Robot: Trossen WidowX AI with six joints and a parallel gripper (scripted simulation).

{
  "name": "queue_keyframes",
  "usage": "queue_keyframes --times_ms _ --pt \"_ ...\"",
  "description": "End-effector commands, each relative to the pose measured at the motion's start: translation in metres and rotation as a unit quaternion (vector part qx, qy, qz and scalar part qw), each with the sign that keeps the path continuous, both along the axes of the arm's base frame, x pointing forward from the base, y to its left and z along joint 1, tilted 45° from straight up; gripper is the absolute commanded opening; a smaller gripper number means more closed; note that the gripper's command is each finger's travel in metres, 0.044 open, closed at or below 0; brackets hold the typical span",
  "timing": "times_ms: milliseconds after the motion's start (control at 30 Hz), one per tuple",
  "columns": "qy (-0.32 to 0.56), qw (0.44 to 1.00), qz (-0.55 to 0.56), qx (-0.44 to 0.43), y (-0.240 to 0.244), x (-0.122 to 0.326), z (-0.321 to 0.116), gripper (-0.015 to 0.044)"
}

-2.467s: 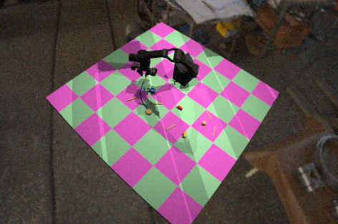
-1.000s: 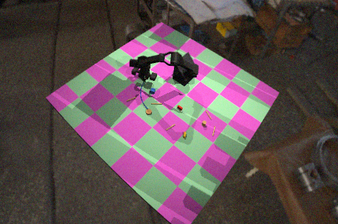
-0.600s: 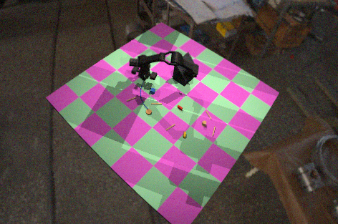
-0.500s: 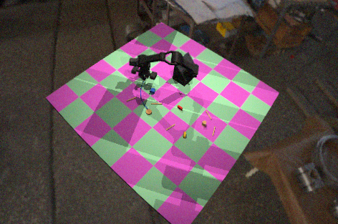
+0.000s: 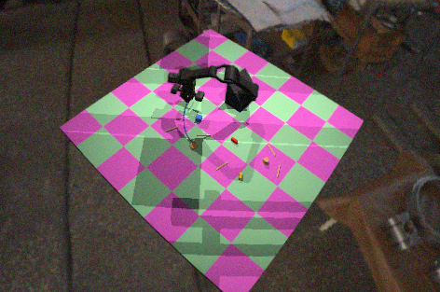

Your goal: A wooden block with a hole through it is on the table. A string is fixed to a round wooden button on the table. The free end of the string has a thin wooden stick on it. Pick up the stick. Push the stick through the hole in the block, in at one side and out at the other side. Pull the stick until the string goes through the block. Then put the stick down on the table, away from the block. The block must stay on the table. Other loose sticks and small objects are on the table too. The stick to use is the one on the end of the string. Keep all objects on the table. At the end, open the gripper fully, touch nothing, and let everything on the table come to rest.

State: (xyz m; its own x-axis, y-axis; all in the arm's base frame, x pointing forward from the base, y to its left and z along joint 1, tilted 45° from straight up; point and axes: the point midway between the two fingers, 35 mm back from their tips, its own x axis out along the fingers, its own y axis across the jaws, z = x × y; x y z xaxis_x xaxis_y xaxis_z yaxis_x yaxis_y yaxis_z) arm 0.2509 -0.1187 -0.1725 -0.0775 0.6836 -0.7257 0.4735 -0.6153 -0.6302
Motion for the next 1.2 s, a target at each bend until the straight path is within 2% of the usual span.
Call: queue_keyframes --times_ms 0,900,1167 --pt "-0.002 1.0 0.0 -0.003 -0.006 0.001 0.004 0.0" --pt "-0.003 1.0 0.002 -0.001 -0.017 0.001 0.018 0.0" --pt "-0.095 0.991 0.099 0.009 -0.015 0.007 0.02 0.0"
